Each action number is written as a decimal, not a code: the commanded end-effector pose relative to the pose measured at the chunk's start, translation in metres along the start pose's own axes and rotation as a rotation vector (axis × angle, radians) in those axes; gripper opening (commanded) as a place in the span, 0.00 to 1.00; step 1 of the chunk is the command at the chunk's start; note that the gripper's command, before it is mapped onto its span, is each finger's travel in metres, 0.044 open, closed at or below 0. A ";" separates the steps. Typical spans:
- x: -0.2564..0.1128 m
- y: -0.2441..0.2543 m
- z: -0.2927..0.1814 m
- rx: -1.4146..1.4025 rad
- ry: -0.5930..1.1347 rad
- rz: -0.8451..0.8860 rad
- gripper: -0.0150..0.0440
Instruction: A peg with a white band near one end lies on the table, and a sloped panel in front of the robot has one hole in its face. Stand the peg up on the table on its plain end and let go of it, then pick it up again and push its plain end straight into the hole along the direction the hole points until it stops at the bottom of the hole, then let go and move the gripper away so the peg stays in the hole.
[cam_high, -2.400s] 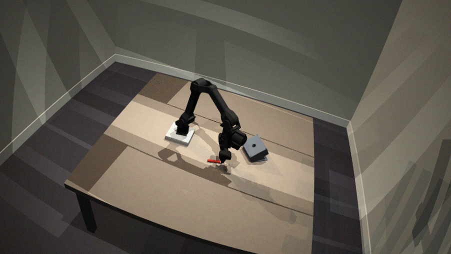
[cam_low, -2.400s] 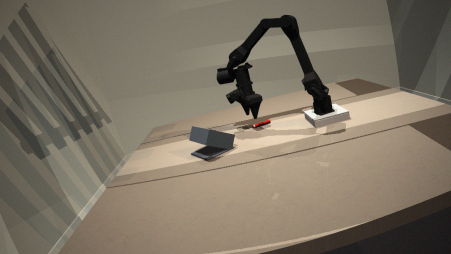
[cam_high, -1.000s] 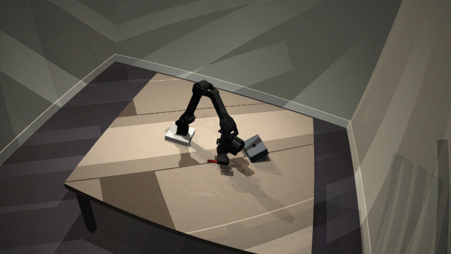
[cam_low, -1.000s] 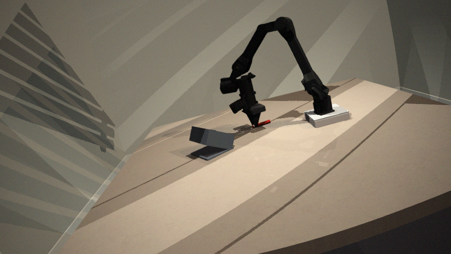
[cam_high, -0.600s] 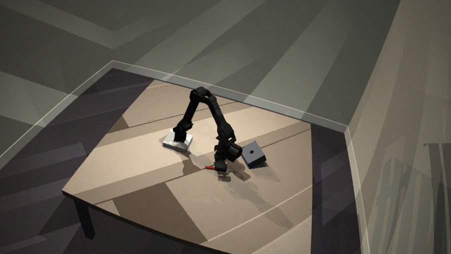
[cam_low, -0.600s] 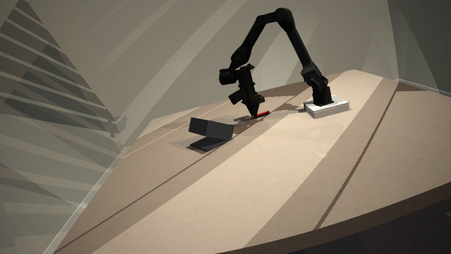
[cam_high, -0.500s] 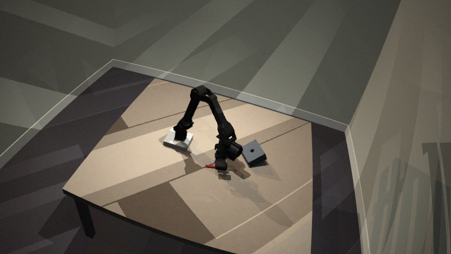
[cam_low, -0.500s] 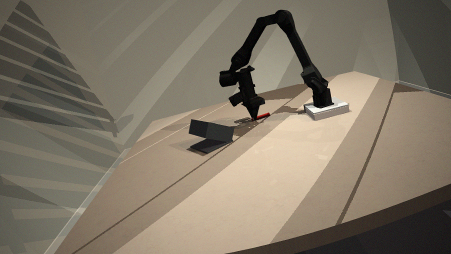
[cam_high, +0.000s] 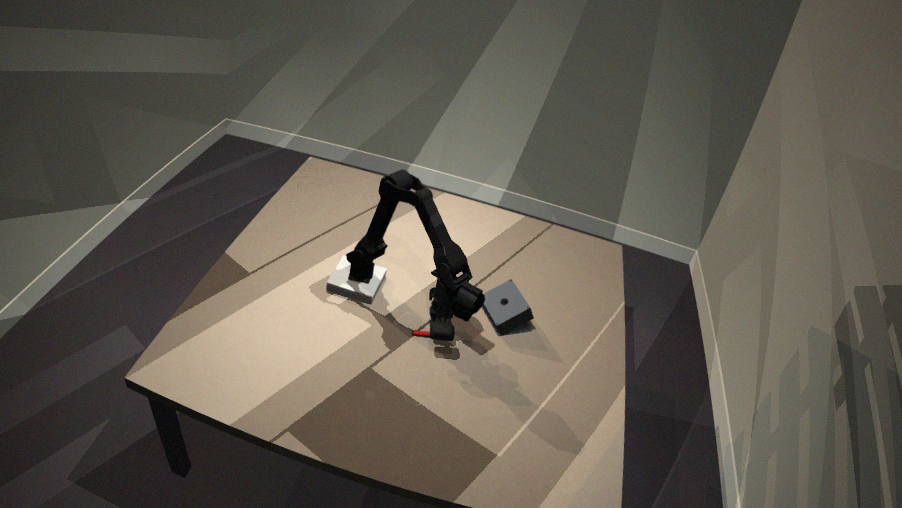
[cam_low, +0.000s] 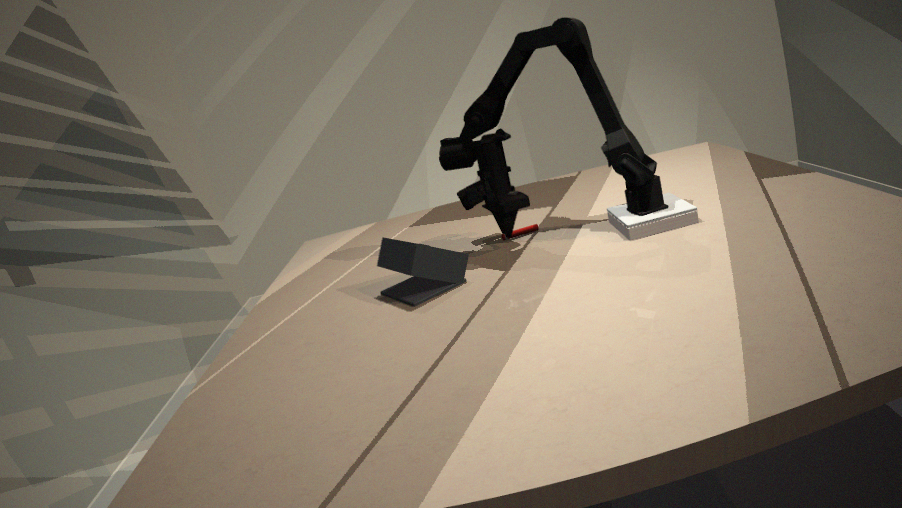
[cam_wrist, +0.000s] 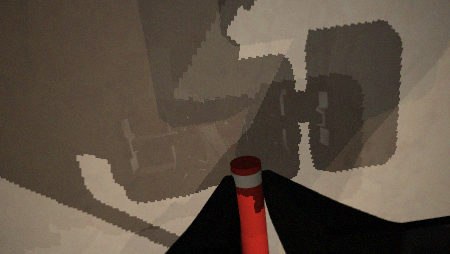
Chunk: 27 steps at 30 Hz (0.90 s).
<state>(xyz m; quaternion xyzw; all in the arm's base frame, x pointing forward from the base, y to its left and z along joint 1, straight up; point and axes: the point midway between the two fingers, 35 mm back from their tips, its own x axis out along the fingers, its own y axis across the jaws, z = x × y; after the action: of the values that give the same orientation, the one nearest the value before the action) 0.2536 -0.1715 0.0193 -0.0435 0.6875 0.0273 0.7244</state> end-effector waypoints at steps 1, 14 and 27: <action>-0.002 0.002 -0.003 -0.001 -0.039 0.009 0.34; -0.010 0.002 -0.009 -0.001 -0.163 0.008 0.34; -0.017 0.001 -0.015 -0.001 -0.274 0.008 0.34</action>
<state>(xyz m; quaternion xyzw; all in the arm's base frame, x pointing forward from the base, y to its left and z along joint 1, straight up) 0.2422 -0.1732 0.0356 -0.0396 0.5938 0.0325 0.8030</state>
